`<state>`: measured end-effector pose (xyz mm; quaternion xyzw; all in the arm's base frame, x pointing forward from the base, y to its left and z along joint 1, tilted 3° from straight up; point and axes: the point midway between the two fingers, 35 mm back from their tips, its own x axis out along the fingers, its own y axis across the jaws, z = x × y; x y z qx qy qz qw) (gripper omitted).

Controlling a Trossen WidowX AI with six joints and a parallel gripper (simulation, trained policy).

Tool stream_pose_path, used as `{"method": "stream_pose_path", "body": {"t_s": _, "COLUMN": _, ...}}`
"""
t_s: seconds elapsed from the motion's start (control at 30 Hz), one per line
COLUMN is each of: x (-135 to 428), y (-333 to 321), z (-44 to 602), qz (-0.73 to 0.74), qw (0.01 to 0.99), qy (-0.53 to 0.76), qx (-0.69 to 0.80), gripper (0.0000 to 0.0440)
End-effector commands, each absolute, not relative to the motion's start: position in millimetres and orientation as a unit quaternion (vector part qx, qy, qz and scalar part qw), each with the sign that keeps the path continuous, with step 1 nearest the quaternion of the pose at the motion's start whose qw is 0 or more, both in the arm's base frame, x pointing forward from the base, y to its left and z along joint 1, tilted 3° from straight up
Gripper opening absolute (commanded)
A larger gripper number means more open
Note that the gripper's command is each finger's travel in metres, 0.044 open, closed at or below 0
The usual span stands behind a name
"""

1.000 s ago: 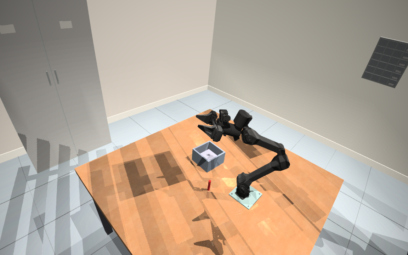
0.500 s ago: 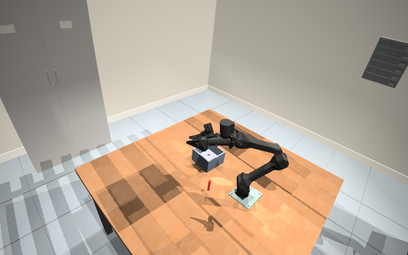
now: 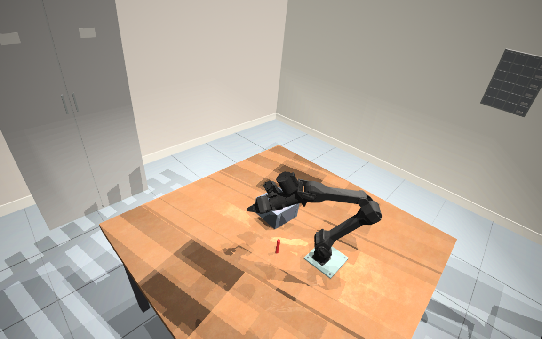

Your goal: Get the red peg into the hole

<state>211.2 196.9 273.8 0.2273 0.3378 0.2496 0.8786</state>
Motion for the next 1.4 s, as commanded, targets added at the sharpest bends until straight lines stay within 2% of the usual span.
{"method": "stream_pose_path", "body": {"t_s": 0.0, "x": 208.5, "y": 191.1, "z": 248.1, "qz": 0.211, "qw": 0.869, "qy": 0.381, "qx": 0.235, "gripper": 0.044}}
{"method": "stream_pose_path", "body": {"t_s": 0.63, "x": 172.1, "y": 148.1, "z": 142.8, "qz": -0.039, "qw": 0.773, "qy": 0.559, "qx": 0.297, "gripper": 0.044}}
{"method": "stream_pose_path", "body": {"t_s": 1.23, "x": 159.5, "y": 139.0, "z": 66.6, "qz": -0.169, "qw": 0.701, "qy": 0.58, "qx": 0.378, "gripper": 0.0439}}
{"method": "stream_pose_path", "body": {"t_s": 1.3, "x": 158.9, "y": 139.2, "z": 61.1, "qz": -0.176, "qw": 0.696, "qy": 0.579, "qx": 0.387, "gripper": 0.0423}}
{"method": "stream_pose_path", "body": {"t_s": 1.37, "x": 158.1, "y": 139.1, "z": 56.6, "qz": -0.184, "qw": 0.689, "qy": 0.58, "qx": 0.394, "gripper": 0.0375}}
